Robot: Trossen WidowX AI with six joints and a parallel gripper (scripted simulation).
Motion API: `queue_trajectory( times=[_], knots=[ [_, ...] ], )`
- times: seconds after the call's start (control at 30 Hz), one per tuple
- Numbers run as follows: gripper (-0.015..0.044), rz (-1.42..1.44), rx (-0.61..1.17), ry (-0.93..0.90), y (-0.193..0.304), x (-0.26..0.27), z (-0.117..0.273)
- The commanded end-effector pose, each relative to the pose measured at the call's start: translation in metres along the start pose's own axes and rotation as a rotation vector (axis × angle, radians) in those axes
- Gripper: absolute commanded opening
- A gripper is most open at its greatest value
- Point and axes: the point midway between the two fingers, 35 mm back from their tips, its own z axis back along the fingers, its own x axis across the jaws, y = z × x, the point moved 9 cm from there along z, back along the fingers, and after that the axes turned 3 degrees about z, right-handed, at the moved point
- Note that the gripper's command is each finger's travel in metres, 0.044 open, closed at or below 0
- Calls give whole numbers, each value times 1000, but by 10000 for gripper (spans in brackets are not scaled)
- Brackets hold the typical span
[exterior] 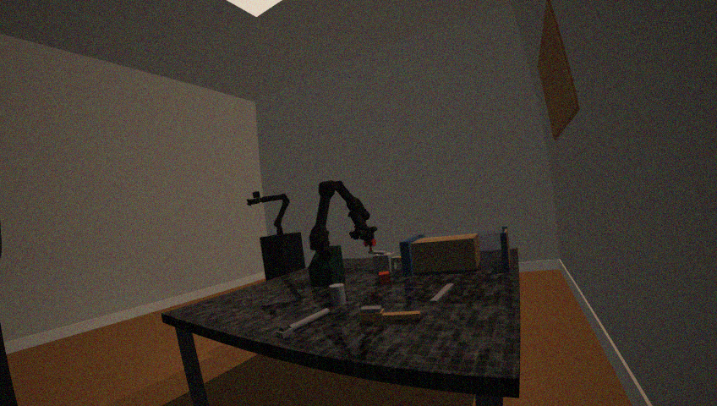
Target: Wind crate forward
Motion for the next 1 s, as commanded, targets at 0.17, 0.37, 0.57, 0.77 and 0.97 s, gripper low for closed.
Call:
queue_trajectory(
  times=[0.17, 0.37, 0.57, 0.77, 0.97],
  knots=[
    [0, 15, -8, -21, -5, 16, 0],
    [0, 15, -8, -22, -6, 24, 1],
    [0, 15, -8, -22, -7, 31, 1],
    [0, 16, -8, -23, -7, 39, 1],
    [0, 16, -8, -24, -6, 47, 0]
  ],
)
